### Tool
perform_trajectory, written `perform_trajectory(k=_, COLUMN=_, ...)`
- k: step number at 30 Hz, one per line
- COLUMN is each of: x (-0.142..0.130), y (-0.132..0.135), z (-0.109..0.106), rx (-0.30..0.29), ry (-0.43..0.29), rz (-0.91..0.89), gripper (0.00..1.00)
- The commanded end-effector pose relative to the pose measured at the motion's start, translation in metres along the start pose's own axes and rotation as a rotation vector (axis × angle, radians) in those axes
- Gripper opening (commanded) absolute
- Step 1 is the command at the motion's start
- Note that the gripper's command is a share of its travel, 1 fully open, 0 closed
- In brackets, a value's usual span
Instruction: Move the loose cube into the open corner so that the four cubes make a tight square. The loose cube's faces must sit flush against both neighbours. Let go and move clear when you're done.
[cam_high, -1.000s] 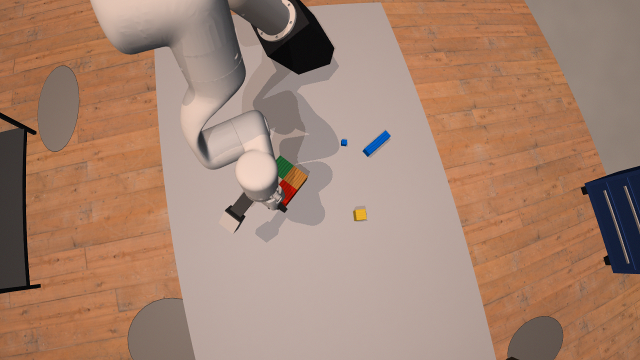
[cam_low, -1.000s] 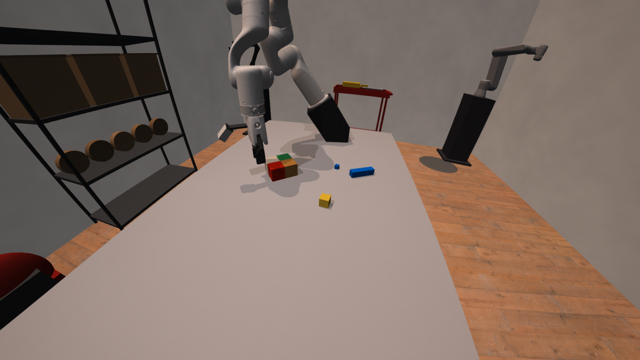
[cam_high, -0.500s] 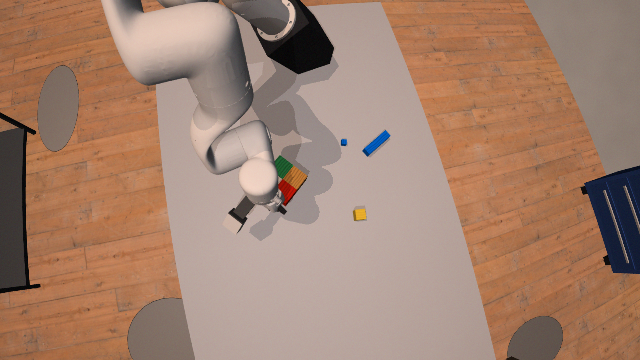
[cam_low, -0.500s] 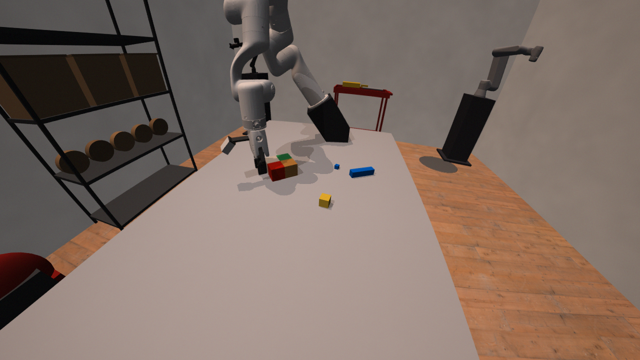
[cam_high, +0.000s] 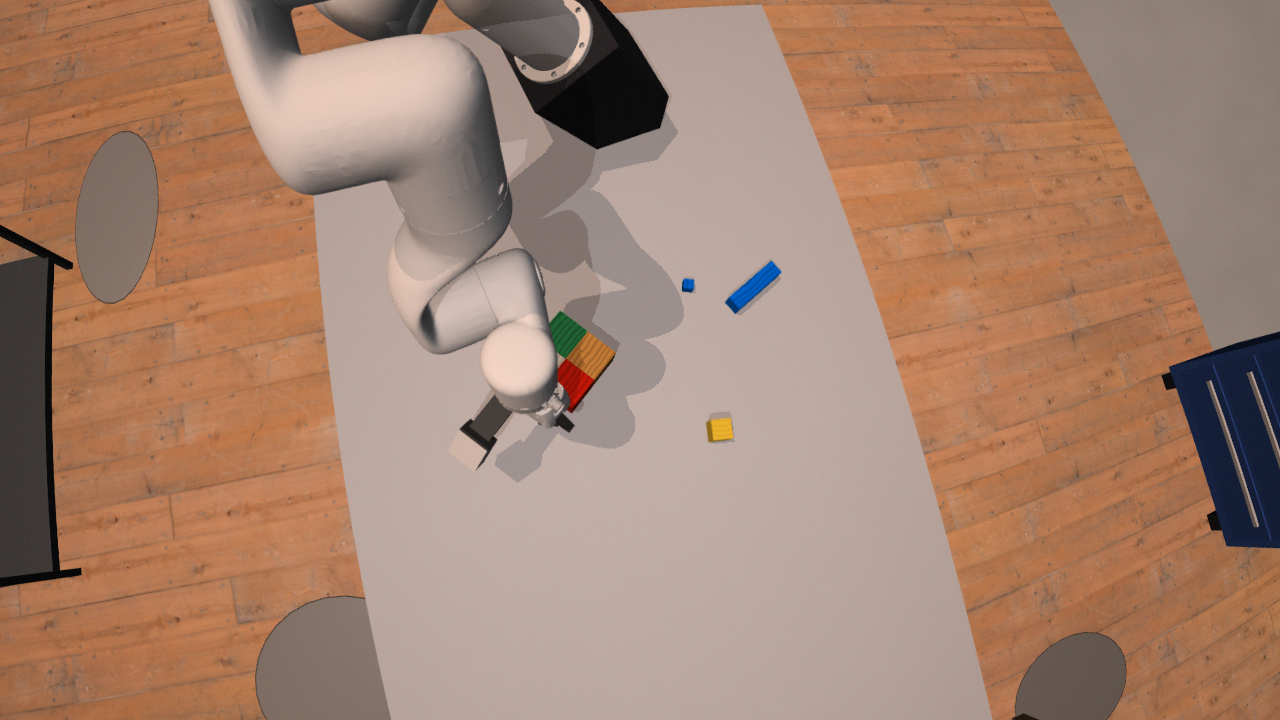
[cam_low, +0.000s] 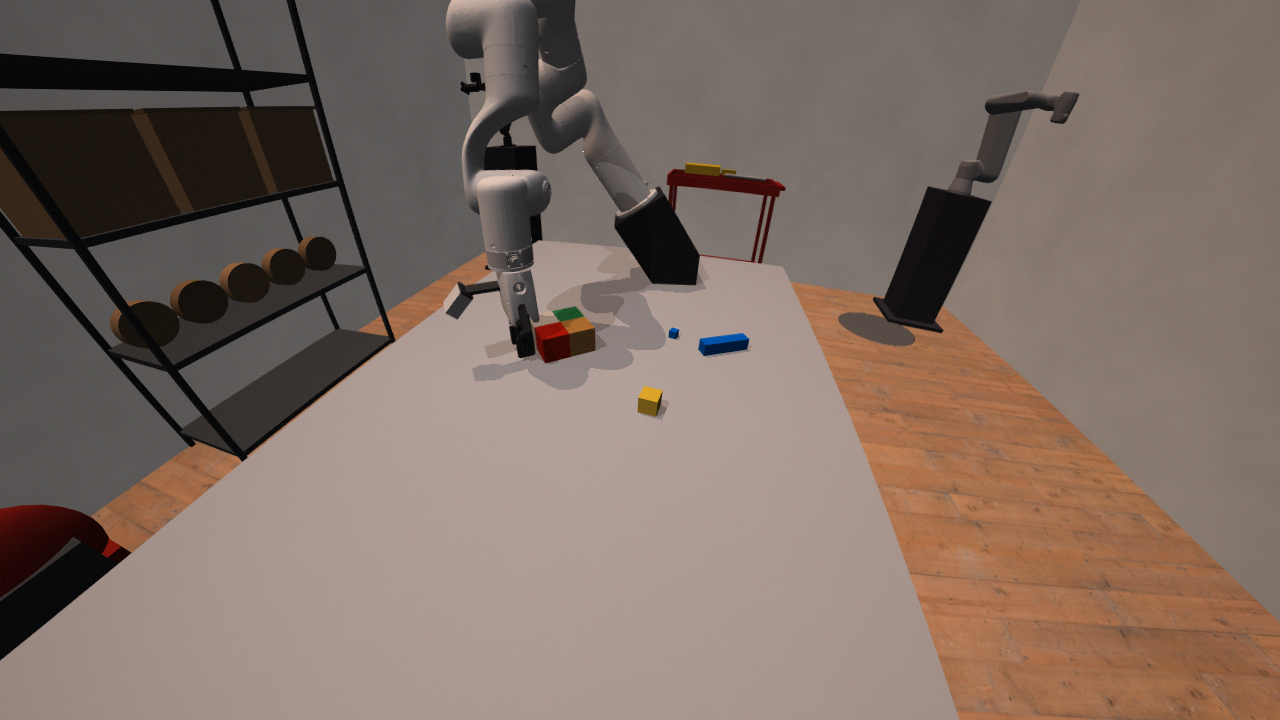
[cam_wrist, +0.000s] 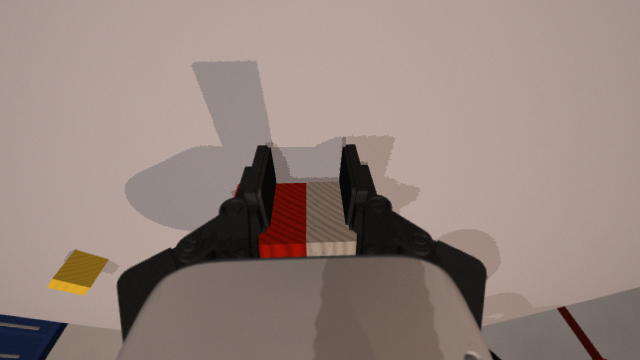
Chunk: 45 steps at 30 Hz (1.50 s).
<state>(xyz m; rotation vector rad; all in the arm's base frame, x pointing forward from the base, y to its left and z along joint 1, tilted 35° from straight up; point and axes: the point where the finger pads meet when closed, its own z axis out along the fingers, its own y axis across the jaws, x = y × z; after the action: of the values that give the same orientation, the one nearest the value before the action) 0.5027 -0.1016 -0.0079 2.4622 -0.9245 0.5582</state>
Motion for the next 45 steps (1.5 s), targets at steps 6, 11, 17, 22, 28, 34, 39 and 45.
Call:
perform_trajectory(k=6, x=0.0006, y=-0.0014, z=-0.0006, rx=0.003, ry=0.001, rz=0.000, gripper=0.48)
perform_trajectory(k=11, x=0.0006, y=-0.0014, z=-0.0006, rx=0.003, ry=0.001, rz=0.000, gripper=0.48)
perform_trajectory(k=17, x=0.0006, y=-0.0014, z=-0.0006, rx=0.003, ry=0.001, rz=0.000, gripper=0.48)
perform_trajectory(k=22, x=0.0005, y=-0.0015, z=-0.0006, rx=0.003, ry=0.001, rz=0.000, gripper=0.48)
perform_trajectory(k=28, x=-0.0010, y=-0.0018, z=-0.0006, rx=0.003, ry=0.001, rz=0.000, gripper=0.48)
perform_trajectory(k=34, x=-0.0038, y=-0.0023, z=-0.0006, rx=0.003, ry=0.001, rz=0.000, gripper=0.48)
perform_trajectory(k=39, x=-0.0052, y=-0.0025, z=-0.0006, rx=0.003, ry=0.001, rz=0.000, gripper=0.48)
perform_trajectory(k=45, x=-0.0070, y=-0.0029, z=-0.0006, rx=0.003, ry=0.001, rz=0.000, gripper=0.48)
